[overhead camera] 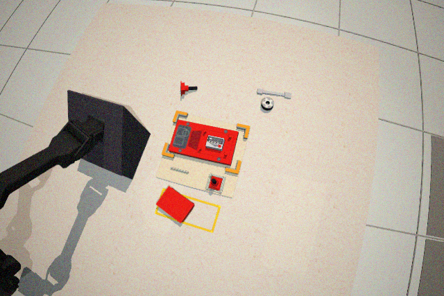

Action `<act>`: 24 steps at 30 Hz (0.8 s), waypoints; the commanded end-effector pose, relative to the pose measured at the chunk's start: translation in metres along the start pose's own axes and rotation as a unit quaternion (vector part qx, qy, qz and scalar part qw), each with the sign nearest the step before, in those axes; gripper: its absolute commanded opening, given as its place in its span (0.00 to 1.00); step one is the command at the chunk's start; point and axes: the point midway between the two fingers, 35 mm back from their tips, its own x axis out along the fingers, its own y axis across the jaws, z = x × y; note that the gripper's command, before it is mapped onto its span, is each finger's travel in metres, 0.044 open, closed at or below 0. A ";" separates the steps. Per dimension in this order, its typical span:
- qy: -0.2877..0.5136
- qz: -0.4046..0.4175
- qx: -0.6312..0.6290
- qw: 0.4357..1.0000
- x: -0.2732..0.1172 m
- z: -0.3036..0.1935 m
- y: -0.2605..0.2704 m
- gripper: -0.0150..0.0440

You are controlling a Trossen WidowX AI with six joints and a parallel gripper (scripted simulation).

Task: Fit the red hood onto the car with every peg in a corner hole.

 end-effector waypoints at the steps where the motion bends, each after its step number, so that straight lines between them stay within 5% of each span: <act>1: -0.001 0.001 0.001 1.000 0.000 0.001 0.000 1.00; 13: -0.095 0.090 0.126 0.983 -0.023 0.124 0.043 1.00; 24: -0.161 0.213 0.228 0.936 -0.090 0.244 0.093 1.00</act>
